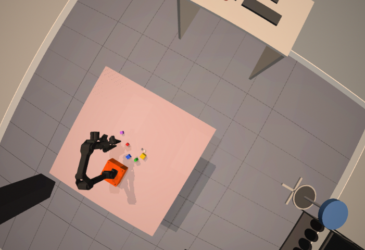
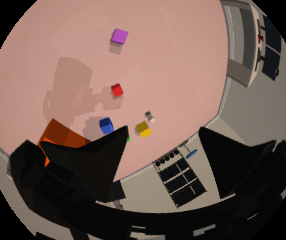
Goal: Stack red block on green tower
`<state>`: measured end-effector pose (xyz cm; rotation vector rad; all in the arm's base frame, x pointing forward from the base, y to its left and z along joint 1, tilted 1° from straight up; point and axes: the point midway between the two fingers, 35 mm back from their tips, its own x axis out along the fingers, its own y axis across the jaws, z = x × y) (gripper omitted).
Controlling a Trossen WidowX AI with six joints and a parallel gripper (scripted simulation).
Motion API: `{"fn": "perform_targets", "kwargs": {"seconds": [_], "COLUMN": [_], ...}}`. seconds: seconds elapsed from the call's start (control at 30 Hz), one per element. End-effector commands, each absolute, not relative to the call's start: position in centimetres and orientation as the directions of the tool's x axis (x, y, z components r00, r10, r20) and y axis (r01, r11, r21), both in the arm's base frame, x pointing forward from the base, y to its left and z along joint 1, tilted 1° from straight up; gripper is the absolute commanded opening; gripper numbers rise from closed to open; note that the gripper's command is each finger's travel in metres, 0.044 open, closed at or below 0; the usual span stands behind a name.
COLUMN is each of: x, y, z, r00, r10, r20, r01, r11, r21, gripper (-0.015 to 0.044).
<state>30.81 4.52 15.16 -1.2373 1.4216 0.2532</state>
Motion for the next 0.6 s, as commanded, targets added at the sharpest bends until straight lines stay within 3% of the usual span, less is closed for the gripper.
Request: {"fn": "perform_targets", "kwargs": {"seconds": [0.0,0.33,0.57], "x": [30.8,29.9,29.1], "y": [4.5,3.0,1.9], "z": [15.1,9.3,5.8], "r00": [0.233,0.097,0.042], "r10": [-0.515,-0.304,-0.110], "r20": [-0.825,-0.948,-0.993], "r01": [-0.765,-0.334,0.108], "r11": [0.426,0.887,0.989], "r21": [-0.483,-0.319,-0.105], "gripper": [0.0426,0.0440,0.0440]}}
